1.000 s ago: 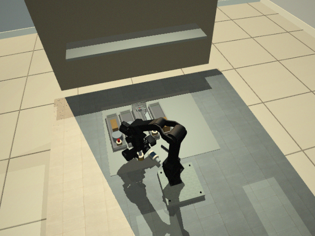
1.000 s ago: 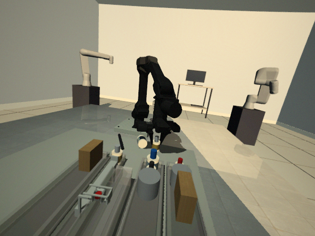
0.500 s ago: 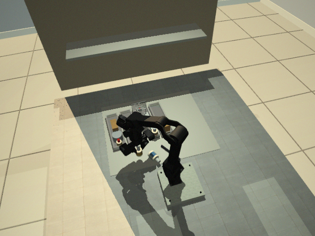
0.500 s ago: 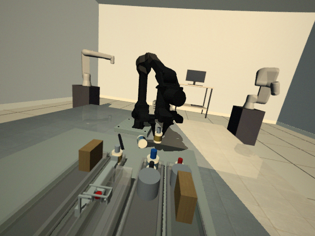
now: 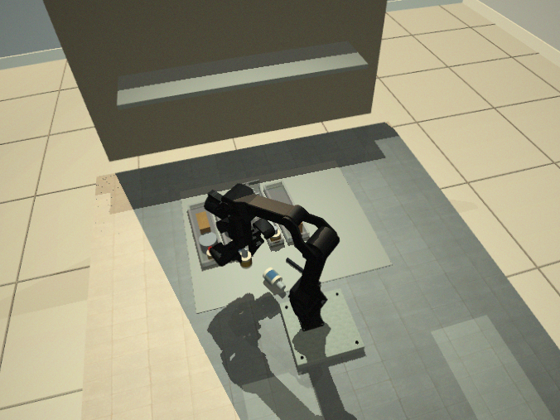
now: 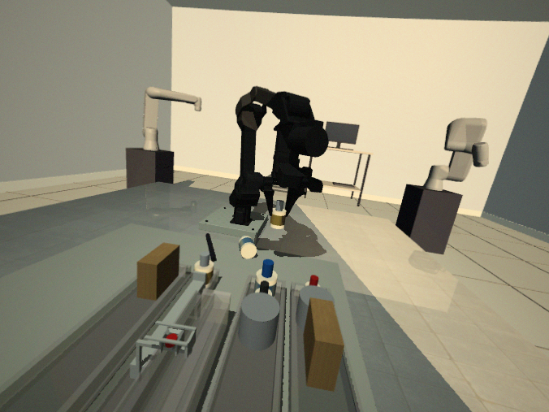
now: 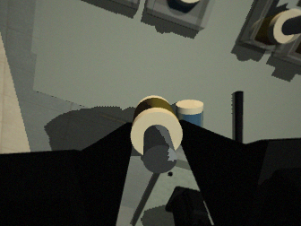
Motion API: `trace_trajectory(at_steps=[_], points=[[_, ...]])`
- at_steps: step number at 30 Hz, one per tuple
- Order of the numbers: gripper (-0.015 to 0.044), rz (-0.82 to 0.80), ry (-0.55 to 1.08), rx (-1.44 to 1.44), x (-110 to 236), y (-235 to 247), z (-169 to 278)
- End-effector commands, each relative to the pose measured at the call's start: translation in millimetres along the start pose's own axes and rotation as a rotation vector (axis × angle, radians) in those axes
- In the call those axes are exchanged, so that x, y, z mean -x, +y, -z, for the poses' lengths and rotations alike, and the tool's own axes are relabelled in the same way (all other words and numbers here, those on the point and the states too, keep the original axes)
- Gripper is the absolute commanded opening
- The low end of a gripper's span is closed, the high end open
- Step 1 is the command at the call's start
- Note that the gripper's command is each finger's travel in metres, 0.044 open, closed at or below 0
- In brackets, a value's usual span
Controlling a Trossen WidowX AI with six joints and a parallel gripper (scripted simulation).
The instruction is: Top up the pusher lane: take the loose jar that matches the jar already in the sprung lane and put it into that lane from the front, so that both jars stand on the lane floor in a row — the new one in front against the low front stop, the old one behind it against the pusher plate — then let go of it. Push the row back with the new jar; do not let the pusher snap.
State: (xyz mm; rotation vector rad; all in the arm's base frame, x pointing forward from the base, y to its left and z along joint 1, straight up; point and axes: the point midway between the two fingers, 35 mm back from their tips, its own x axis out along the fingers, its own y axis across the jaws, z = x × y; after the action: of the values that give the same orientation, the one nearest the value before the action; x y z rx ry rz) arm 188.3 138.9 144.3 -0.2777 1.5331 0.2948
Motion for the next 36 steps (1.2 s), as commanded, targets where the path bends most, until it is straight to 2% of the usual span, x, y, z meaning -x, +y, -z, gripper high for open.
trace_trajectory(at_steps=[1, 19, 36], points=[[0.0000, 0.005, -0.005, -0.024, 2, -9, -5], [0.0000, 0.011, -0.009, -0.188, -23, -83, -36], [0.0000, 0.017, -0.011, -0.320, -44, -152, -40]])
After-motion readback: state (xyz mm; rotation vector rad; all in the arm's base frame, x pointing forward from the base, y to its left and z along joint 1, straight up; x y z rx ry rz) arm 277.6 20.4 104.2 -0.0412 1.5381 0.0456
